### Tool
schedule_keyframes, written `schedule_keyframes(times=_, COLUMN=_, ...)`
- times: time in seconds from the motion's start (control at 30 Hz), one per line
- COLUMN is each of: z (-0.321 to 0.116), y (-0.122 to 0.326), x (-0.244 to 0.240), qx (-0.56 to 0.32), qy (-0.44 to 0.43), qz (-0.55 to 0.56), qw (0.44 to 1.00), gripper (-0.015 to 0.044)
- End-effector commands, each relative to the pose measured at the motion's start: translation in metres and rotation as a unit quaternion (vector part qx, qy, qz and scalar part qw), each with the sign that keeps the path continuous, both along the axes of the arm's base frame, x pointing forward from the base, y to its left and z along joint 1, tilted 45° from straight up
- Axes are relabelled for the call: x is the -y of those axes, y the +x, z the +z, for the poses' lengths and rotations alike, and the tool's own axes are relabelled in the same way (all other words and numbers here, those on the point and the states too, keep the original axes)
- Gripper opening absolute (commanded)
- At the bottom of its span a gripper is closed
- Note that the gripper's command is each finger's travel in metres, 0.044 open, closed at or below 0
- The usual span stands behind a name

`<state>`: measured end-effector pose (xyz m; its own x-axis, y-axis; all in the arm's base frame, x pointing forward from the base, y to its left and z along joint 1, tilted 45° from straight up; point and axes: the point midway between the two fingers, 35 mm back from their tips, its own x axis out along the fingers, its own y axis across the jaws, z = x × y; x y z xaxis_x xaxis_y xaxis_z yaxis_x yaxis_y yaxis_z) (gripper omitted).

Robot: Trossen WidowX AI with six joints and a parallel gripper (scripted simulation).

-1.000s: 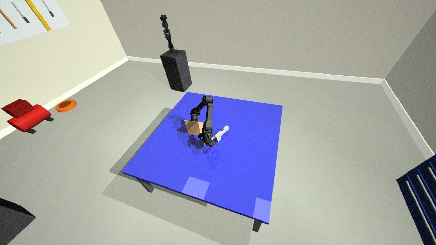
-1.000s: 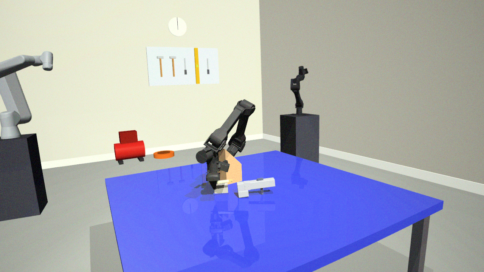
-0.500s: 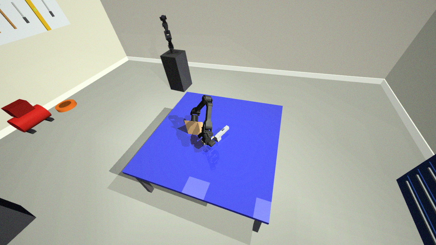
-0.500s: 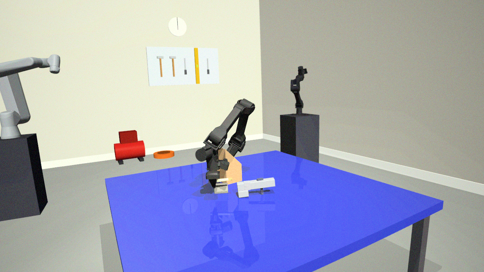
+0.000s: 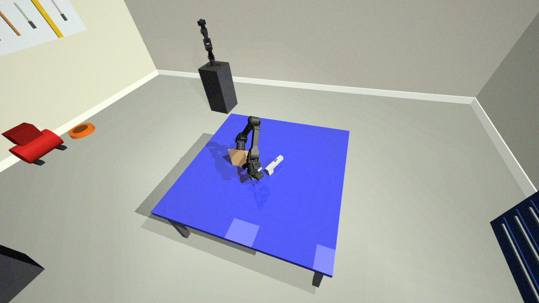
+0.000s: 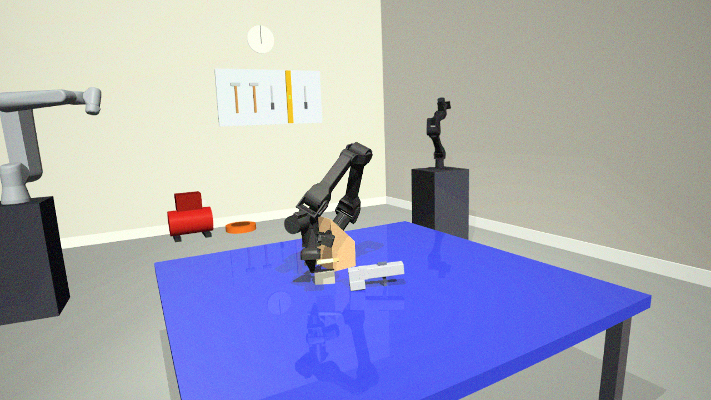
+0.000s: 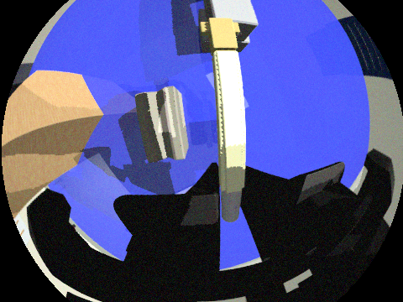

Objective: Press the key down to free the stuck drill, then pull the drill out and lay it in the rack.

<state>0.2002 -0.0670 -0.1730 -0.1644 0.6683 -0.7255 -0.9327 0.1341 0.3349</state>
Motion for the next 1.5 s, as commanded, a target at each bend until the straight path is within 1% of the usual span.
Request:
schedule_keyframes(times=0.0, z=0.002, y=-0.009, x=0.000, qx=-0.002, qy=0.001, qz=0.003, qw=1.000, gripper=0.0000)
schedule_keyframes(times=1.1, z=0.011, y=-0.056, x=0.001, qx=-0.004, qy=0.000, qz=0.003, qw=1.000, gripper=0.0000)
schedule_keyframes(times=1.47, z=-0.003, y=-0.056, x=-0.008, qx=-0.004, qy=0.000, qz=0.003, qw=1.000, gripper=0.0000)
